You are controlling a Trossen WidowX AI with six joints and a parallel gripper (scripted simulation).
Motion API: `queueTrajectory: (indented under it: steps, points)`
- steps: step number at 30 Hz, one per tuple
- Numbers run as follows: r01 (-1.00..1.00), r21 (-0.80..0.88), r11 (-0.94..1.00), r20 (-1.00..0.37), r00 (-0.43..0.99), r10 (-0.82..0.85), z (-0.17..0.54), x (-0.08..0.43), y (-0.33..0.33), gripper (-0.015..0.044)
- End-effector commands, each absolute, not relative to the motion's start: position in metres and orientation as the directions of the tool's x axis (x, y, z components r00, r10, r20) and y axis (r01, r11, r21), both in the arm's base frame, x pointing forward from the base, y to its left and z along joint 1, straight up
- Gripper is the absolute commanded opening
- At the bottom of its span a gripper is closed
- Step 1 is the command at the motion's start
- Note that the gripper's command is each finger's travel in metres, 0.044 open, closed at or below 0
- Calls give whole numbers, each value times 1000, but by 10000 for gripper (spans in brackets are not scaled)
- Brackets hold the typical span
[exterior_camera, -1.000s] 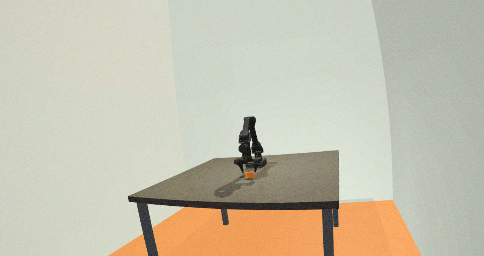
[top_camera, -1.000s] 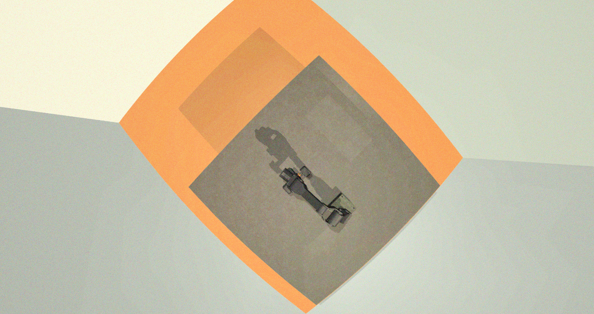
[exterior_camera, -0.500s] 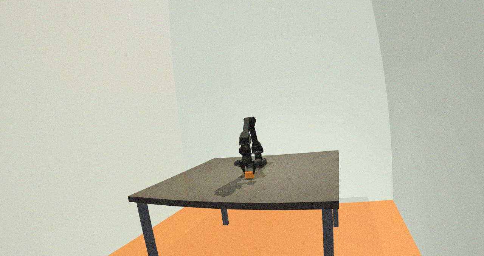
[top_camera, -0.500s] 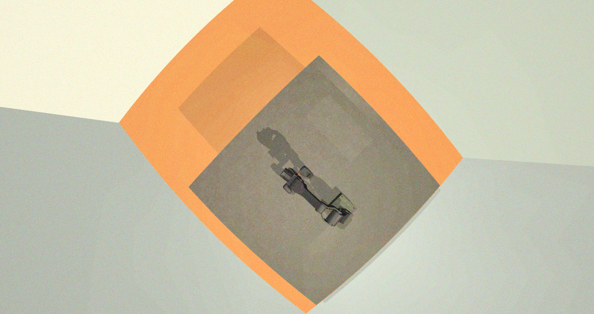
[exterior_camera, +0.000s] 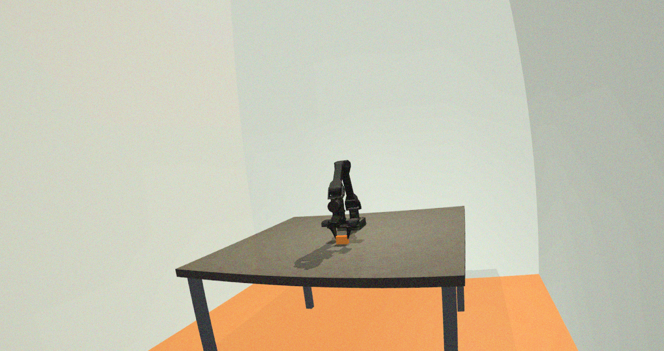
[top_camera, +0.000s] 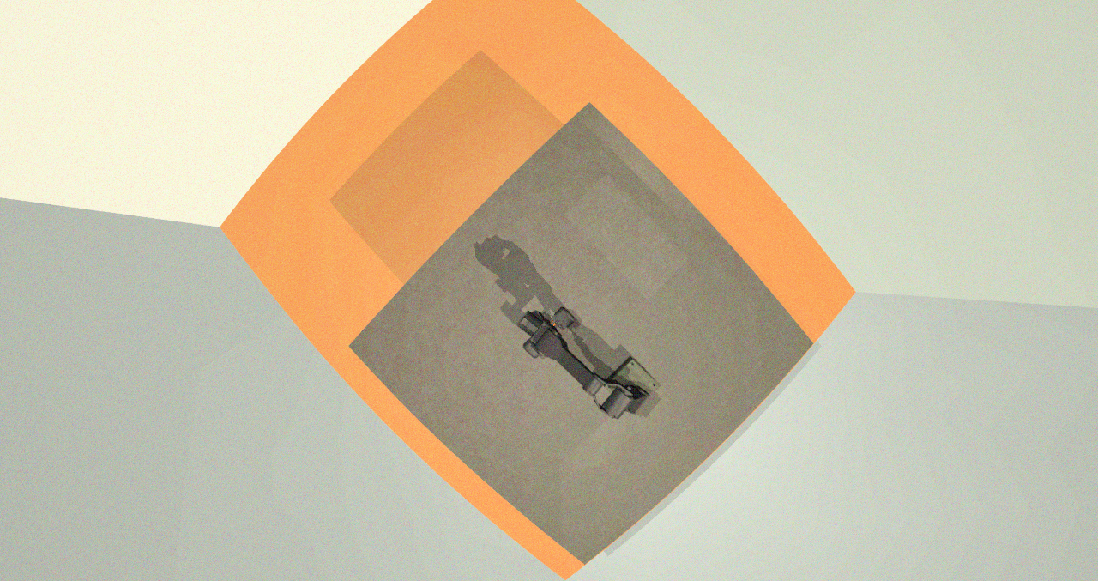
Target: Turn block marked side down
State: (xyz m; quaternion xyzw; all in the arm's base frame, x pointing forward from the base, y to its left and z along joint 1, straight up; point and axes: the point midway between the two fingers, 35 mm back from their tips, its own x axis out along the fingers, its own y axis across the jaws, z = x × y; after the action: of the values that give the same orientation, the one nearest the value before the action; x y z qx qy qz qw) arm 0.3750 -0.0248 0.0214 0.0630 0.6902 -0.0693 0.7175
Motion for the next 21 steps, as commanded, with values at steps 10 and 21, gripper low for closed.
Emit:
queueTrajectory:
  steps: [10,21]
  points:
    - [183,-3,983,-999,35,-9,50,373,-24,0]
    - [179,-5,984,-991,131,-29,44,376,-24,0]
